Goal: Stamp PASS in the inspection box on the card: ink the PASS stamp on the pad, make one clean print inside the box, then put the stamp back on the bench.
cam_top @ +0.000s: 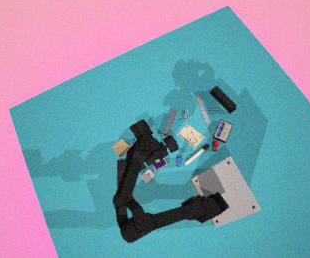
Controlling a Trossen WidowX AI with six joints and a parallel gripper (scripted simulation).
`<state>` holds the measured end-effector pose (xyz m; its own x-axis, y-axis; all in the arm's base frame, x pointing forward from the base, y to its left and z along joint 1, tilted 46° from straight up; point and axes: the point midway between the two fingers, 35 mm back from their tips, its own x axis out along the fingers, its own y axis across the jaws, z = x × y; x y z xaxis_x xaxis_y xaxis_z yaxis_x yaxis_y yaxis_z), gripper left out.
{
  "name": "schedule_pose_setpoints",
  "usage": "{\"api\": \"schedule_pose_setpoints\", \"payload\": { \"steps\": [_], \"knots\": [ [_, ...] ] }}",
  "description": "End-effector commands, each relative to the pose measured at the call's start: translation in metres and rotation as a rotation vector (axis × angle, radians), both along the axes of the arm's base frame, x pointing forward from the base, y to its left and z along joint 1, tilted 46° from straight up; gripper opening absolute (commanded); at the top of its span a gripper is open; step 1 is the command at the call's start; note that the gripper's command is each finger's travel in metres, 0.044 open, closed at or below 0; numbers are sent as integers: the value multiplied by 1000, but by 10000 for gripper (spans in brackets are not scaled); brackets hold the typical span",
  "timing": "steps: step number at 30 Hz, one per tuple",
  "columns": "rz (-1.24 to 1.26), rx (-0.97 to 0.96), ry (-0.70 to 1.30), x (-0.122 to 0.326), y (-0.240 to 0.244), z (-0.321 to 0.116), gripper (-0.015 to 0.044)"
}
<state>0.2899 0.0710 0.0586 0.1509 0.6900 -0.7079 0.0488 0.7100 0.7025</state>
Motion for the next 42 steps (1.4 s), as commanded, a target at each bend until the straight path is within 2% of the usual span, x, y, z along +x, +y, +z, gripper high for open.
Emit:
{"api": "schedule_pose_setpoints", "payload": {
  "steps": [1,42],
  "knots": [
    [1,4,1,-1,1,-1,0],
    [1,4,1,0,5,-4,0]
  ]
}}
